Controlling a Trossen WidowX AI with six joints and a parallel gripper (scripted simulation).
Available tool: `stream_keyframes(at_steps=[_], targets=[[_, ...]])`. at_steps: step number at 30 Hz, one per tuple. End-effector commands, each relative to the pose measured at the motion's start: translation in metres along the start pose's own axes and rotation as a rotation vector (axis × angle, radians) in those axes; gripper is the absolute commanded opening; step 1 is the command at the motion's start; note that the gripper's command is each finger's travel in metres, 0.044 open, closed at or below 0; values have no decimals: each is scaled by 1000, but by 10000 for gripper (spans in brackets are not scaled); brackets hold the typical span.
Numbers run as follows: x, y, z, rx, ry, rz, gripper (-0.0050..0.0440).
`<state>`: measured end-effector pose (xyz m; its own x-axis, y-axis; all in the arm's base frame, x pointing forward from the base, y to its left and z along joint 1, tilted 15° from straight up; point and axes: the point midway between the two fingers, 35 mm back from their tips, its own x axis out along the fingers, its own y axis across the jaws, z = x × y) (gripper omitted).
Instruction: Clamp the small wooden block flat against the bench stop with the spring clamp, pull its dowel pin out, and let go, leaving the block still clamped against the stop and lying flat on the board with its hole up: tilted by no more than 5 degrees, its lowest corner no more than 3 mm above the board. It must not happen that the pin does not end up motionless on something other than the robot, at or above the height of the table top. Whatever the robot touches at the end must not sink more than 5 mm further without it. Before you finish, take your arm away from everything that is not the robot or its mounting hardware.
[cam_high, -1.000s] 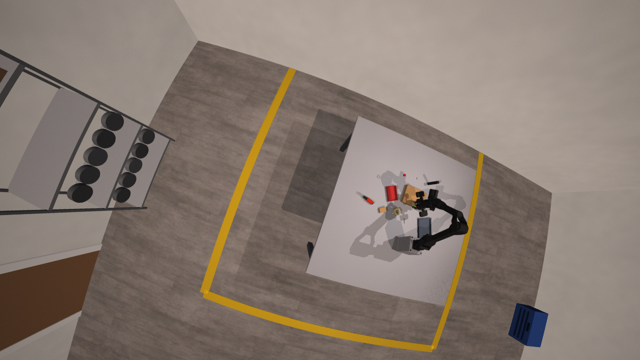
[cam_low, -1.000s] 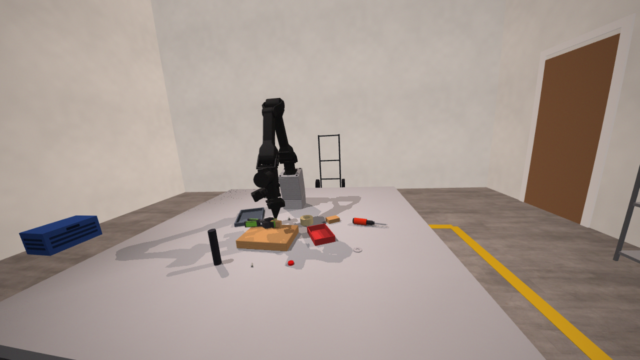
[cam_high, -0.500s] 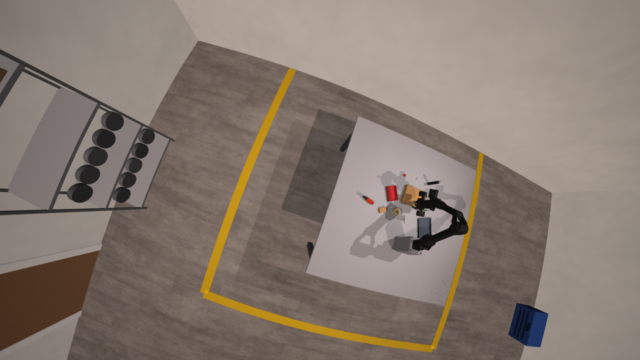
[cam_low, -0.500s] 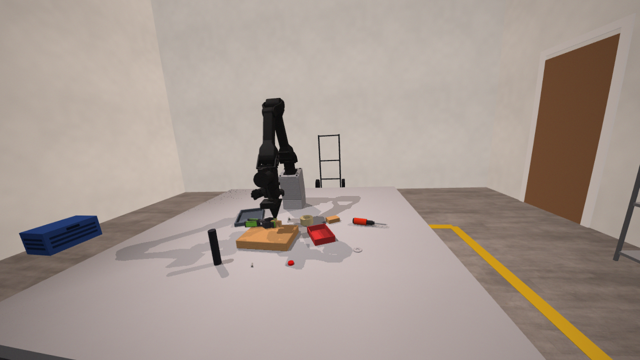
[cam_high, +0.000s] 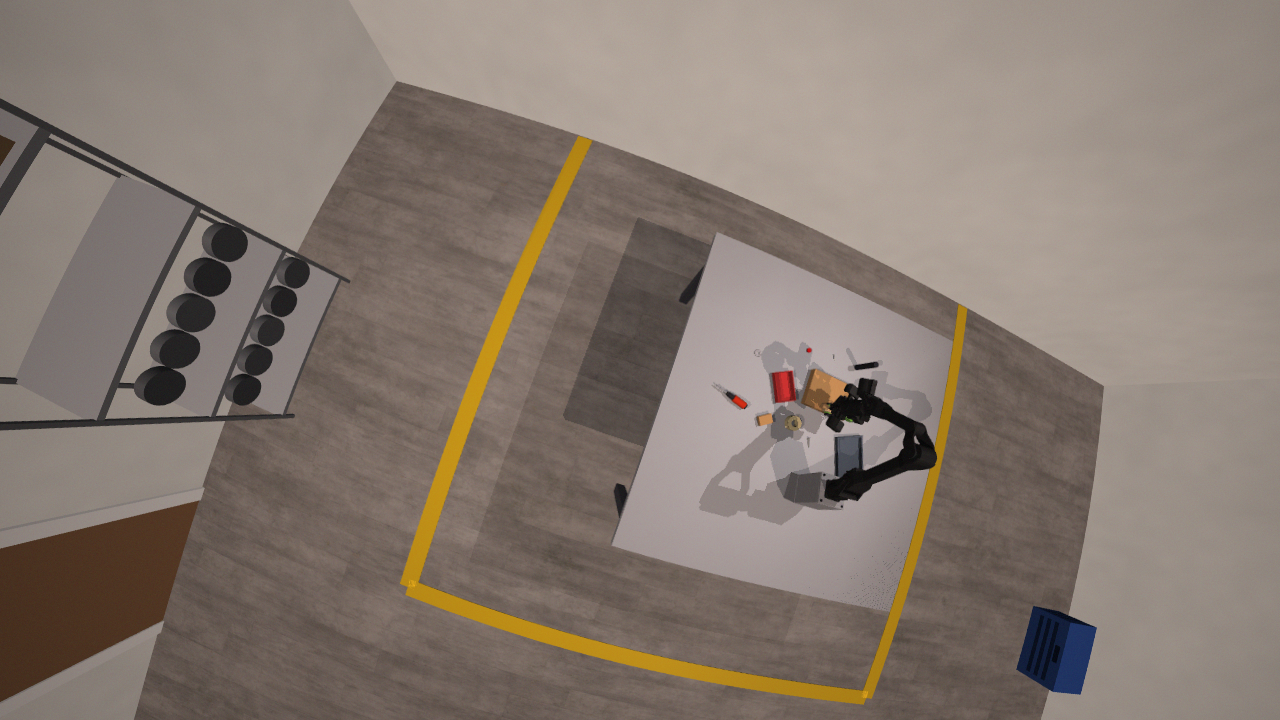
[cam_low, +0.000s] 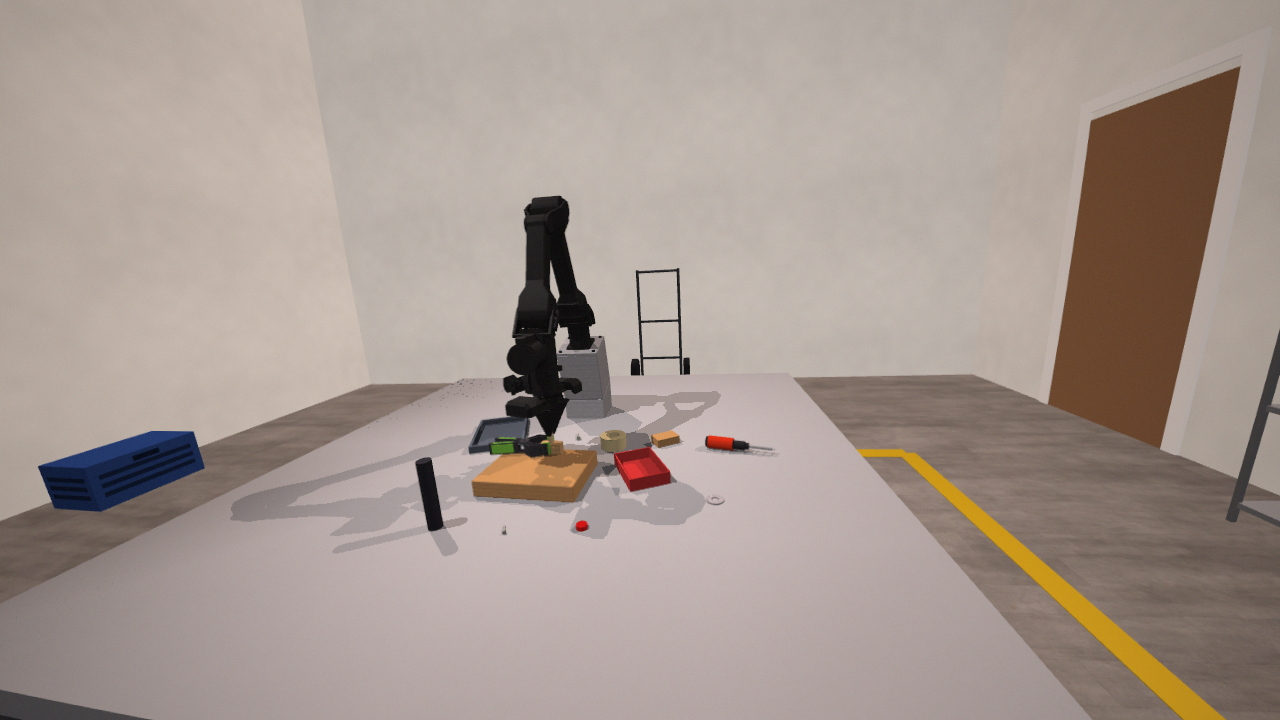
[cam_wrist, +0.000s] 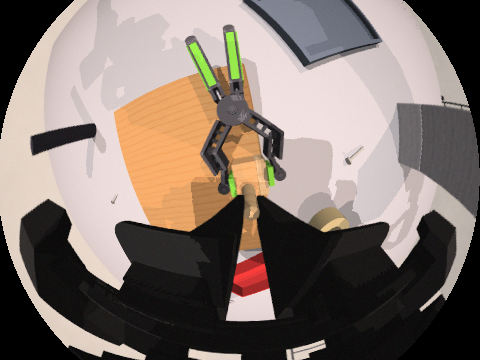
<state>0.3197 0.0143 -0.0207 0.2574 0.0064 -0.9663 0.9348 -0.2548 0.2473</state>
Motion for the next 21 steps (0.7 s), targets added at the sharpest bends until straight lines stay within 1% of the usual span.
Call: stream_keyframes(at_steps=[1, 3, 5, 12, 16, 21], targets=[[-2, 0, 0, 119, 0, 1, 0], [-2, 0, 0, 179, 0, 1, 0], [-2, 0, 0, 179, 0, 1, 0], [-2, 0, 0, 372, 1, 1, 0], [-3, 0, 0, 438, 1, 1, 0], [-3, 0, 0, 470, 1, 1, 0]])
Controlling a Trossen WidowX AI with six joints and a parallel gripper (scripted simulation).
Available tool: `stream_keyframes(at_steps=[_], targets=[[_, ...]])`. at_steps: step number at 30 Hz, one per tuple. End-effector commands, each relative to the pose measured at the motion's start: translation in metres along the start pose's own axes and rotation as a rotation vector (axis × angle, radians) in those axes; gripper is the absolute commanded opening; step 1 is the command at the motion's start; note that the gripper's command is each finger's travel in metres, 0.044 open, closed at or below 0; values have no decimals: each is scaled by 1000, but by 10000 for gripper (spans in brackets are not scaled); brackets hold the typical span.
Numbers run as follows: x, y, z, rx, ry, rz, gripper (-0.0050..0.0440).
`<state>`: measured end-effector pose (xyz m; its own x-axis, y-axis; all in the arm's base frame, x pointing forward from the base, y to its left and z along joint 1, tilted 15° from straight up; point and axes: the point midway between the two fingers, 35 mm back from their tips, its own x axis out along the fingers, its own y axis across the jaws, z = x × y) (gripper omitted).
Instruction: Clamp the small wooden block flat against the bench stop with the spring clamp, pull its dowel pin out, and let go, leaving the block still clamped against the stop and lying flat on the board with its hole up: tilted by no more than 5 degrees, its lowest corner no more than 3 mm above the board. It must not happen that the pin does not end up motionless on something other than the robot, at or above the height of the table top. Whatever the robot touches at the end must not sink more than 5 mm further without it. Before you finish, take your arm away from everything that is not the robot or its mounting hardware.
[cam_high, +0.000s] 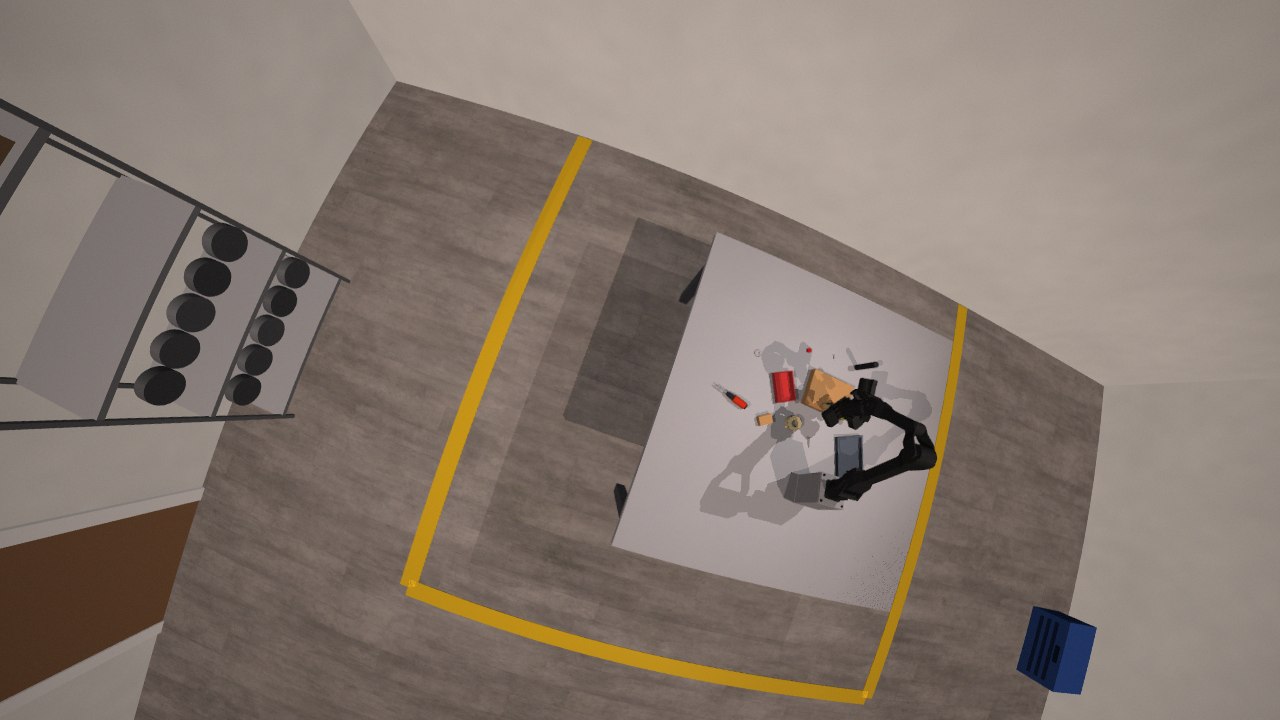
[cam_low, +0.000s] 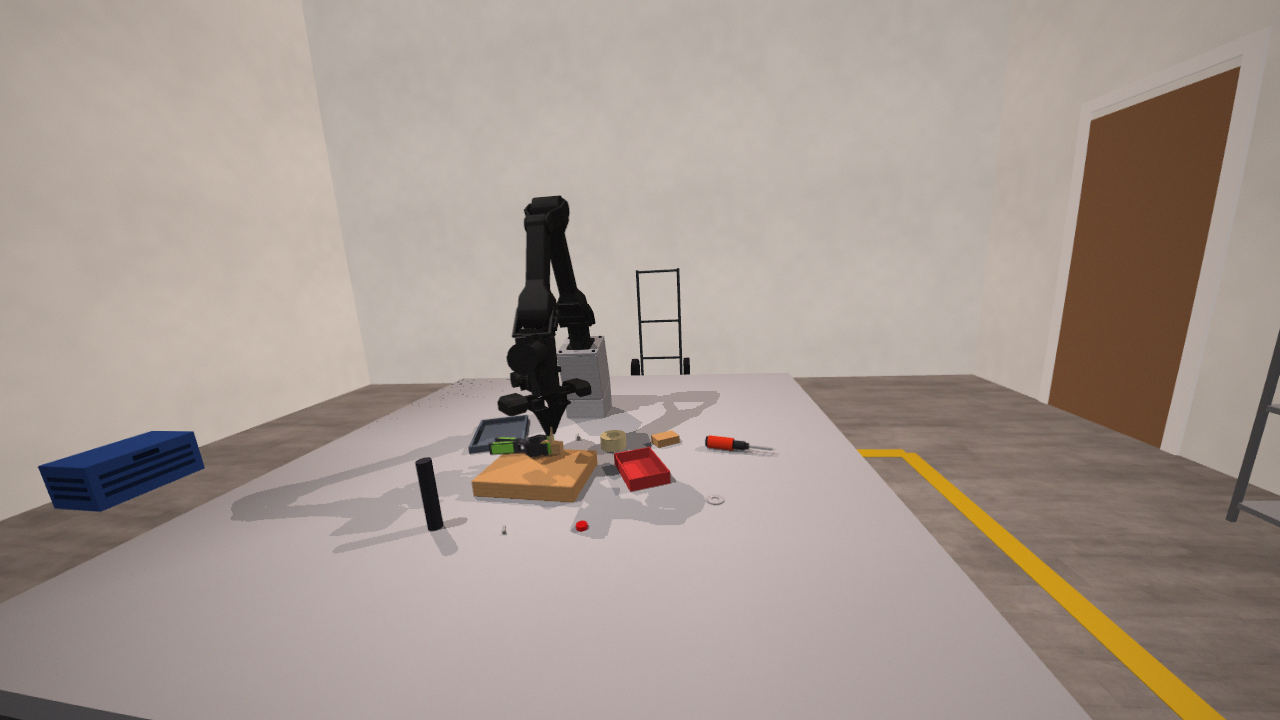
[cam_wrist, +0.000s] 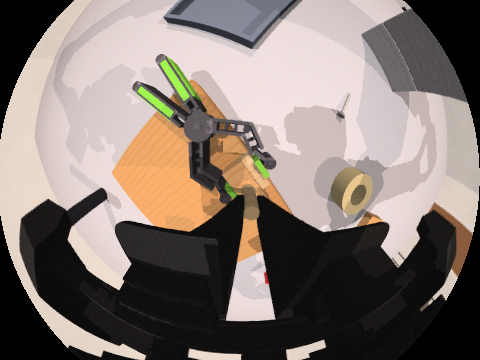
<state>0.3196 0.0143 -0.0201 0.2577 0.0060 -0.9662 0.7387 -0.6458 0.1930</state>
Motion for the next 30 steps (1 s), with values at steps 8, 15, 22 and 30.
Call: stream_keyframes(at_steps=[8, 15, 22, 30], targets=[[-2, 0, 0, 12, 1, 0, 0], [-2, 0, 0, -64, 1, 0, 0], [-3, 0, 0, -162, 1, 1, 0], [-3, 0, 0, -381, 1, 1, 0]])
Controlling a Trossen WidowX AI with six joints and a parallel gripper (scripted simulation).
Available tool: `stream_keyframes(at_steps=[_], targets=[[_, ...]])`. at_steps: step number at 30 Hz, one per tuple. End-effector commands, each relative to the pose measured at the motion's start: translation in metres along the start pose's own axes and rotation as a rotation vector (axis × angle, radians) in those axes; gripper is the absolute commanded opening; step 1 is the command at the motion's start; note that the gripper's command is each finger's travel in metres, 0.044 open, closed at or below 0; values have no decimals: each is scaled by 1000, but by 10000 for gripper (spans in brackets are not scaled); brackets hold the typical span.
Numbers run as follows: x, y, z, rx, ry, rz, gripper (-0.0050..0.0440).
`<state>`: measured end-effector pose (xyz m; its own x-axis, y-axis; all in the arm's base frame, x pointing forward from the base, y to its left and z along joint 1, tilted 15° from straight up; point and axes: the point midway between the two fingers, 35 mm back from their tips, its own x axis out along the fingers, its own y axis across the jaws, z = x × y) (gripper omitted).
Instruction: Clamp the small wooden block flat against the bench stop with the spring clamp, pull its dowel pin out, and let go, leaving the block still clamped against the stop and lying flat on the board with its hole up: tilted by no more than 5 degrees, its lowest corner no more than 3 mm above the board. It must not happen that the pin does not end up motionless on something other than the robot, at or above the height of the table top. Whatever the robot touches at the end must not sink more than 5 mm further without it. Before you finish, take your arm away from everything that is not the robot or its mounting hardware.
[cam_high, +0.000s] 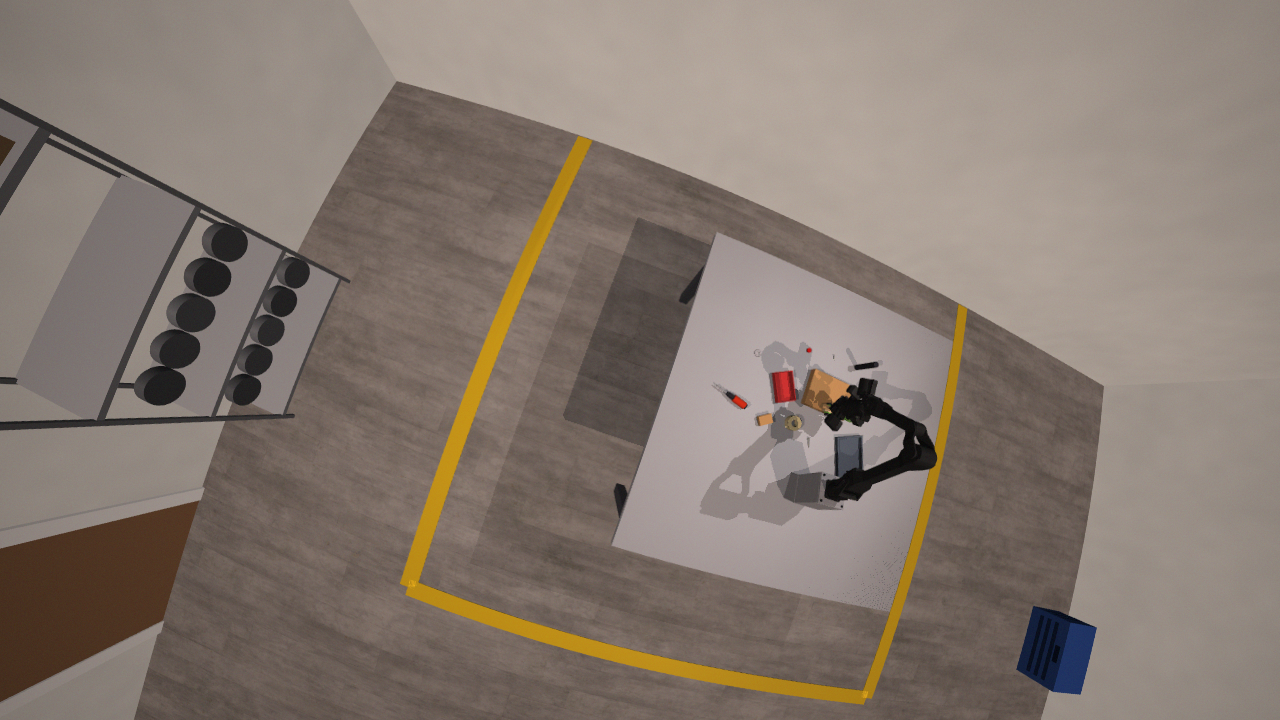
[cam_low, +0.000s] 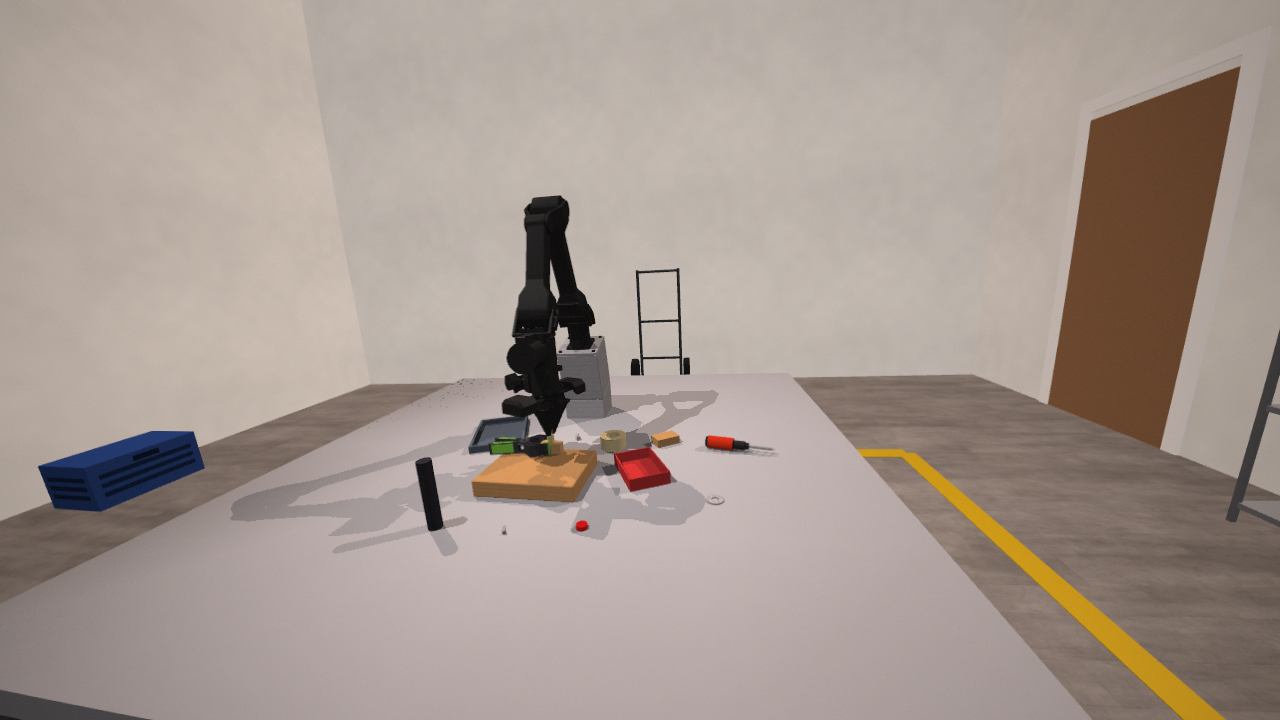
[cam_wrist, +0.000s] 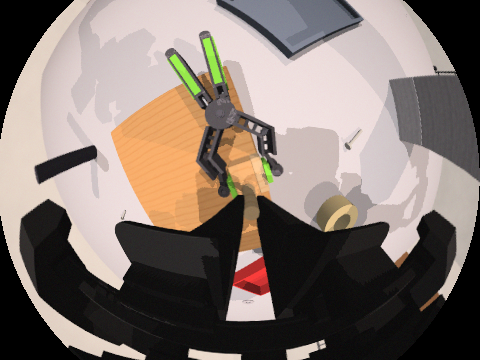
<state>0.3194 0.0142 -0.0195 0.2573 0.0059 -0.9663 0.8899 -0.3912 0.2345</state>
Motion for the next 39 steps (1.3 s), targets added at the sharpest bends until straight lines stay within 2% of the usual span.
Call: stream_keyframes(at_steps=[1, 5, 20, 22, 32, 39], targets=[[-2, 0, 0, -115, 1, 1, 0], [-2, 0, 0, -170, 1, 1, 0], [-3, 0, 0, -653, 1, 1, 0], [-3, 0, 0, -653, 1, 1, 0], [-3, 0, 0, -943, 0, 1, 0], [-3, 0, 0, -1032, 0, 1, 0]])
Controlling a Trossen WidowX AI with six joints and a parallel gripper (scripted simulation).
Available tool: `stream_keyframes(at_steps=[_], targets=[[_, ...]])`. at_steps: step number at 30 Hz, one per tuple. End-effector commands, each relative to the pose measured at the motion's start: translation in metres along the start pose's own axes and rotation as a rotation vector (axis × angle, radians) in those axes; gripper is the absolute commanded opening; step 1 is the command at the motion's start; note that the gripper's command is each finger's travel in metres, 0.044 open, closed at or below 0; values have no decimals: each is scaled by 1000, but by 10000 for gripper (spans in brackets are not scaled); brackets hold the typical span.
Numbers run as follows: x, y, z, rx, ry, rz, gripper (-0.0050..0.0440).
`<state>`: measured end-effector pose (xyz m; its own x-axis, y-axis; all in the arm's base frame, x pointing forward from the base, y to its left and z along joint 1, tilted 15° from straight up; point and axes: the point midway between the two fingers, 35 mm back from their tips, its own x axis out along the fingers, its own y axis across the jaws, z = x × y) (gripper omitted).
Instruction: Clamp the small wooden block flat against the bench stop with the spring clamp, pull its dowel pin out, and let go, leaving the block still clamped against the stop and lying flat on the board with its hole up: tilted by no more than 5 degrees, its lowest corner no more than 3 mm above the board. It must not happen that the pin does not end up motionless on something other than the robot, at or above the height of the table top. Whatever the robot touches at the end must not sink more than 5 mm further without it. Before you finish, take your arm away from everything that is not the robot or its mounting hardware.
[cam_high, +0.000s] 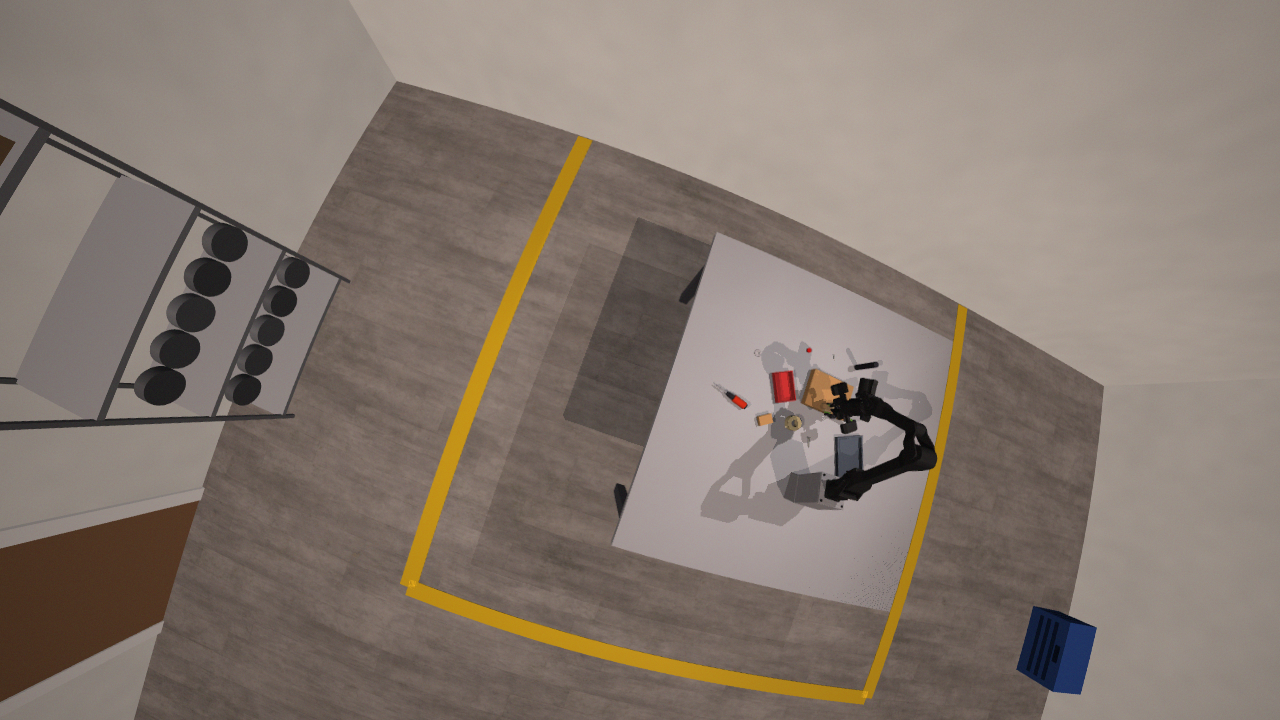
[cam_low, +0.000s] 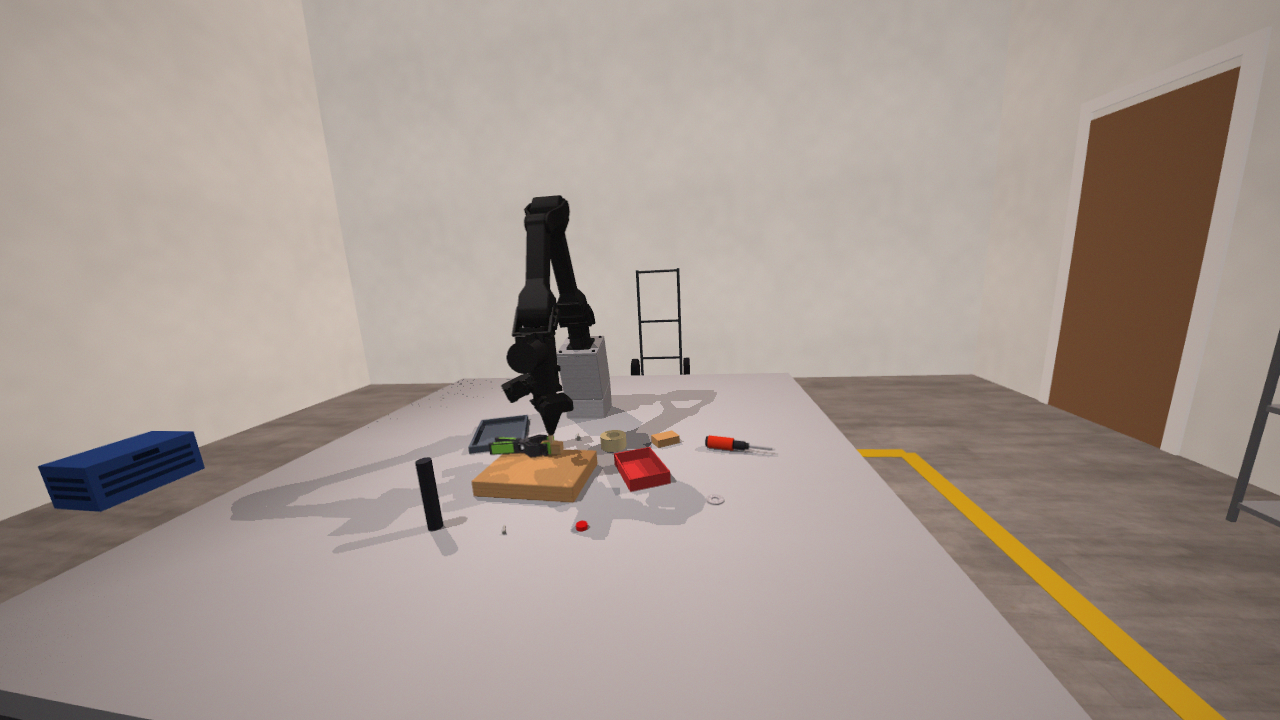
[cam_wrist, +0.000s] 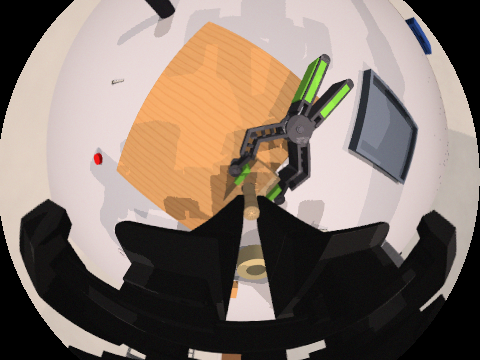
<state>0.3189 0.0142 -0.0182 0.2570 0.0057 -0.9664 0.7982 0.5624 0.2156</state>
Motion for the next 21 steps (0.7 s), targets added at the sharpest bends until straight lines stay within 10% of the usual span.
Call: stream_keyframes(at_steps=[1, 21], targets=[[-2, 0, 0, -38, 0, 2, 0], [-2, 0, 0, 46, 0, 2, 0]])
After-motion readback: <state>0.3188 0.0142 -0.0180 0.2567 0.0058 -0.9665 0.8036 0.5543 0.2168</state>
